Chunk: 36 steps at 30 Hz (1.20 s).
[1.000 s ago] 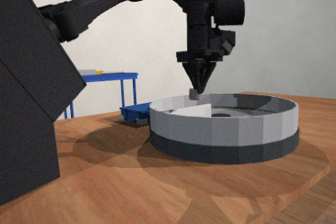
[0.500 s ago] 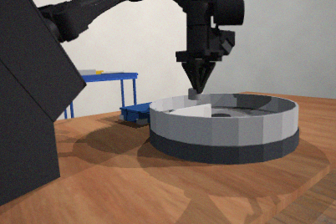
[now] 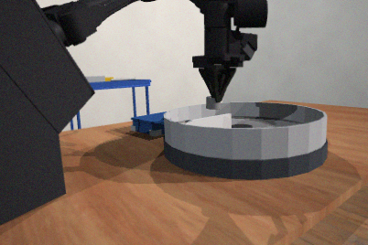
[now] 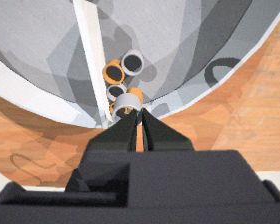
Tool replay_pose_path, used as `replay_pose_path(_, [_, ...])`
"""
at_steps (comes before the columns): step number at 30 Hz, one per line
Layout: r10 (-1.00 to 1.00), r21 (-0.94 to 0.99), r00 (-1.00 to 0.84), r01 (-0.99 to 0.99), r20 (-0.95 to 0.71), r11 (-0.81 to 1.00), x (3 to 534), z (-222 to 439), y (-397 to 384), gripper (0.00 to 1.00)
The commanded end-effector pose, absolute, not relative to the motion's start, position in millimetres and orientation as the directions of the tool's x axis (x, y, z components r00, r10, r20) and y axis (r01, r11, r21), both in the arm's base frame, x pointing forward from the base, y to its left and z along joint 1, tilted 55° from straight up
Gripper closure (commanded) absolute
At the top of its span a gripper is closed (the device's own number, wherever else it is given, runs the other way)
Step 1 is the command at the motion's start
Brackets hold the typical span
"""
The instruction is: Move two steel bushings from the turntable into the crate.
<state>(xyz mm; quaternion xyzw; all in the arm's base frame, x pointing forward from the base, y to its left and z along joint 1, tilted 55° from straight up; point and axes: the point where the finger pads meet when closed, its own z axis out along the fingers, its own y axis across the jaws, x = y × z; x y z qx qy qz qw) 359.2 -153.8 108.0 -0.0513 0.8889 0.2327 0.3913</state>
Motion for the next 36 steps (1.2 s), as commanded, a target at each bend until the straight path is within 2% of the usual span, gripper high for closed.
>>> replay_pose_path(1, [0.089, 0.336, -0.65, -0.266, -0.755, 0.903, 358, 129, -170, 1.0])
replay_pose_path(20, [0.094, 0.356, -0.669, -0.266, -0.737, 0.896, 355, 128, -141, 1.0])
replay_pose_path(36, [0.094, 0.354, -0.67, -0.264, -0.737, 0.897, 348, 168, -77, 1.0])
